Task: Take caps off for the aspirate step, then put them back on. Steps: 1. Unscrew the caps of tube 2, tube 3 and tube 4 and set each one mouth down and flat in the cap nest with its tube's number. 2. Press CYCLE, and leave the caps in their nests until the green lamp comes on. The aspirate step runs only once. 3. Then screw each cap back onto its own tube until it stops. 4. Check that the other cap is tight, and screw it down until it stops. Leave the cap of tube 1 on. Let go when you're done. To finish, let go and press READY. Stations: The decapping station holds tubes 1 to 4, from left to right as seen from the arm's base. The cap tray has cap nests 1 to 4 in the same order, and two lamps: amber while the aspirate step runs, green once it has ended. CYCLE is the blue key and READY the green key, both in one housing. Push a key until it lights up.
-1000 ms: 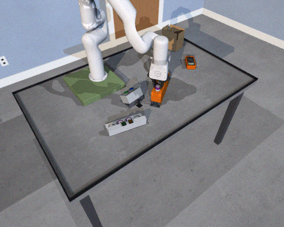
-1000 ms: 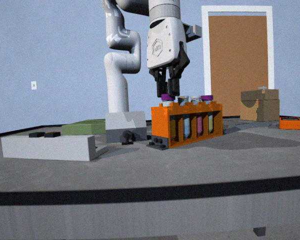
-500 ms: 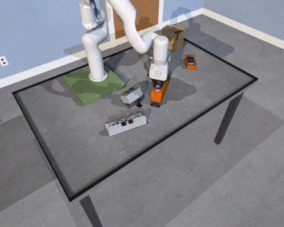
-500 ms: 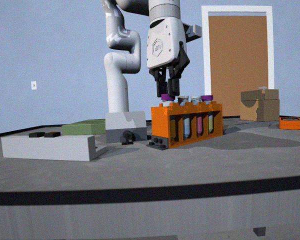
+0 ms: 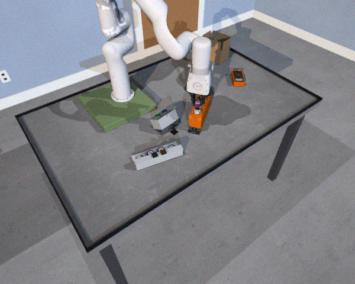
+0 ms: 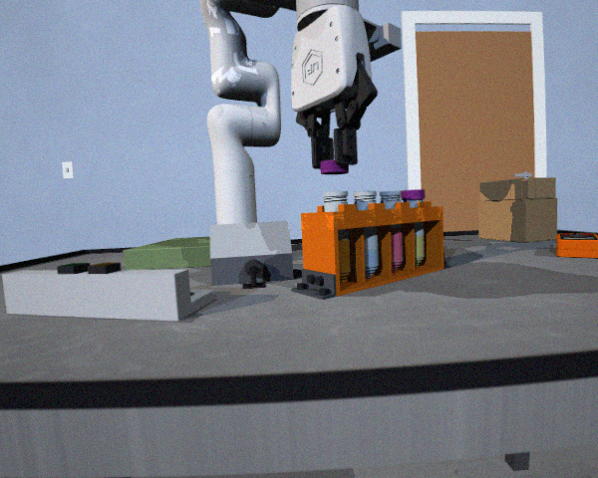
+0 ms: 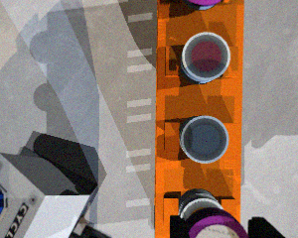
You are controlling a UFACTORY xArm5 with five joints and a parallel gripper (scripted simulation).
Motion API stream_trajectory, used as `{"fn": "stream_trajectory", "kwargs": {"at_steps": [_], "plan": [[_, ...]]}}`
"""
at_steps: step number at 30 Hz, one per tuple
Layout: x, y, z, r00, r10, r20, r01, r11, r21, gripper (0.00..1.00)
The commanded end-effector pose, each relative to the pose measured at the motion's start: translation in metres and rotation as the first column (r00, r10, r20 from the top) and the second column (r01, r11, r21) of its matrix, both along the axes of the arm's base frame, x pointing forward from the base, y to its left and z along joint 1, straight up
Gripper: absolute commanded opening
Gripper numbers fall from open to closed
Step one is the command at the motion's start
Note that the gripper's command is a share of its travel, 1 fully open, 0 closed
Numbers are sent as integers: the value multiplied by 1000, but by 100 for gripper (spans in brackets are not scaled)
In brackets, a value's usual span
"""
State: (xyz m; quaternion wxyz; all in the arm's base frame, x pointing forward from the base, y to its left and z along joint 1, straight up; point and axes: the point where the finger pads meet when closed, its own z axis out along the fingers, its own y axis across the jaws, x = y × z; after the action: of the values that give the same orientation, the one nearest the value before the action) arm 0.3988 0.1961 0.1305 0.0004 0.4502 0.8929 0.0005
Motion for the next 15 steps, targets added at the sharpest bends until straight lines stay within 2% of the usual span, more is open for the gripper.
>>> {"fn": "stream_trajectory", "kwargs": {"at_steps": [1, 5, 8, 9, 15], "plan": [[1, 0, 5, 1000, 0, 1, 0, 1000, 2, 0], [2, -32, 5, 956, 293, 2, -293, 956, 1, 0], [3, -34, 5, 948, 317, 2, -317, 948, 1, 0], [3, -42, 5, 910, 414, 2, -414, 910, 1, 0], [5, -68, 5, 791, 612, 2, -612, 791, 0, 0]]}}
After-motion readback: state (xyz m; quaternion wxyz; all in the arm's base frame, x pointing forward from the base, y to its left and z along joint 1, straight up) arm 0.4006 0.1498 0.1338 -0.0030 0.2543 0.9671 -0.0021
